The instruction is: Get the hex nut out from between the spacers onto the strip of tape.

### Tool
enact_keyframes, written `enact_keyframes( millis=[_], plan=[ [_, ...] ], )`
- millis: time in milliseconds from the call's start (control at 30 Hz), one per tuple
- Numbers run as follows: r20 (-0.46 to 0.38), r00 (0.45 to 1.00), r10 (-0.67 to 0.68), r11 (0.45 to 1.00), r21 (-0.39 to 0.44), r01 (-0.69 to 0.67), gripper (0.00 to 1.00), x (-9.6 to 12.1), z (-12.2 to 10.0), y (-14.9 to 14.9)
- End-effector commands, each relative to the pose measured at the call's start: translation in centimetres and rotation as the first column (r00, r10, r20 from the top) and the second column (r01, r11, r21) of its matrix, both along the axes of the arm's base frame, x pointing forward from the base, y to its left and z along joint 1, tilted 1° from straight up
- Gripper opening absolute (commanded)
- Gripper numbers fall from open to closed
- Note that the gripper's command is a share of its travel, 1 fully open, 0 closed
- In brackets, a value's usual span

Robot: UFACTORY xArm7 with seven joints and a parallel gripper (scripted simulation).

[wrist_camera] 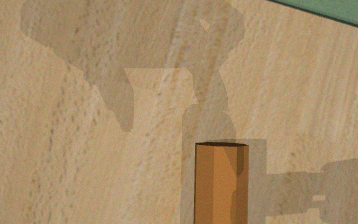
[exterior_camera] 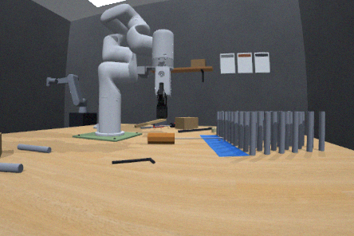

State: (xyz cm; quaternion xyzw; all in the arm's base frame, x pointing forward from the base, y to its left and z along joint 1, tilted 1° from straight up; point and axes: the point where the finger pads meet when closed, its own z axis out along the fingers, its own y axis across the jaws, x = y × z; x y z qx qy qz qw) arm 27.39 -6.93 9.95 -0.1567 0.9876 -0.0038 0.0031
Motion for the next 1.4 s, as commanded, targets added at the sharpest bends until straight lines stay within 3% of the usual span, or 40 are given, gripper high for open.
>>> enact_keyframes(
  millis=[0,1367],
  plan=[
    [0.002,1.000,0.000,1.000,-0.001,0.000,0.65,-0.12,1.80,0.04],
    [0.002,1.000,0.000,1.000,-0.001,0.000,0.65,-0.13,2.16,0.04]
  ],
)
